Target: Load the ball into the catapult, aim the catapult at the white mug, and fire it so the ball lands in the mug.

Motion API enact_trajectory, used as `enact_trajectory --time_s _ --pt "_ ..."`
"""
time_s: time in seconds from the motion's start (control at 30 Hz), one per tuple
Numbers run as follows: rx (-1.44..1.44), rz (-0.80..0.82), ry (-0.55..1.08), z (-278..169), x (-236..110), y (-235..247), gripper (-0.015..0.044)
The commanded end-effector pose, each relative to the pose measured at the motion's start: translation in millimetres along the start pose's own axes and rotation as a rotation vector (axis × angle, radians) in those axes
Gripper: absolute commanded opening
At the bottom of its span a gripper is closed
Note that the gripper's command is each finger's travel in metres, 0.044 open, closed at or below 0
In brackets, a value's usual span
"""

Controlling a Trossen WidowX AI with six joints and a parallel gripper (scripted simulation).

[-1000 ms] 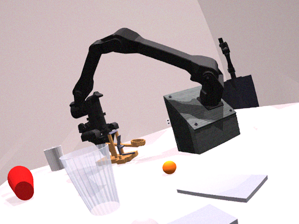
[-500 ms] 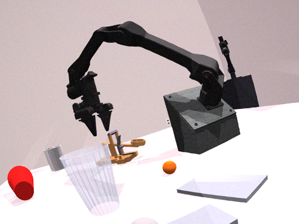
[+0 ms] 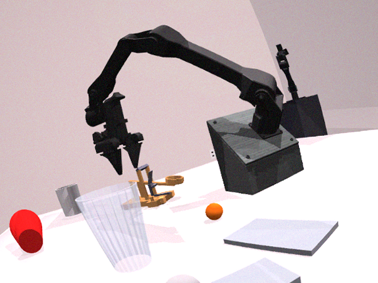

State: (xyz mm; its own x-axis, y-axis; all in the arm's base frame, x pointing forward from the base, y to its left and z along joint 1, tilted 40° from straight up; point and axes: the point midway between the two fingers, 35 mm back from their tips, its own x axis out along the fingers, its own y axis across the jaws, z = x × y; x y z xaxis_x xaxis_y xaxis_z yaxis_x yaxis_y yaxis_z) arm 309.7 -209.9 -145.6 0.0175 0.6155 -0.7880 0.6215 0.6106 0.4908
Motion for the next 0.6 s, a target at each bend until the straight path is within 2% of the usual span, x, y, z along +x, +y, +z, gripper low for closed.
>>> enact_trajectory --time_s 0.0,0.57 --pt "0.004 0.004 0.015 -3.5 18.3 1.6 0.044" --pt "0.003 0.005 0.015 -2.9 41.8 2.1 0.044"
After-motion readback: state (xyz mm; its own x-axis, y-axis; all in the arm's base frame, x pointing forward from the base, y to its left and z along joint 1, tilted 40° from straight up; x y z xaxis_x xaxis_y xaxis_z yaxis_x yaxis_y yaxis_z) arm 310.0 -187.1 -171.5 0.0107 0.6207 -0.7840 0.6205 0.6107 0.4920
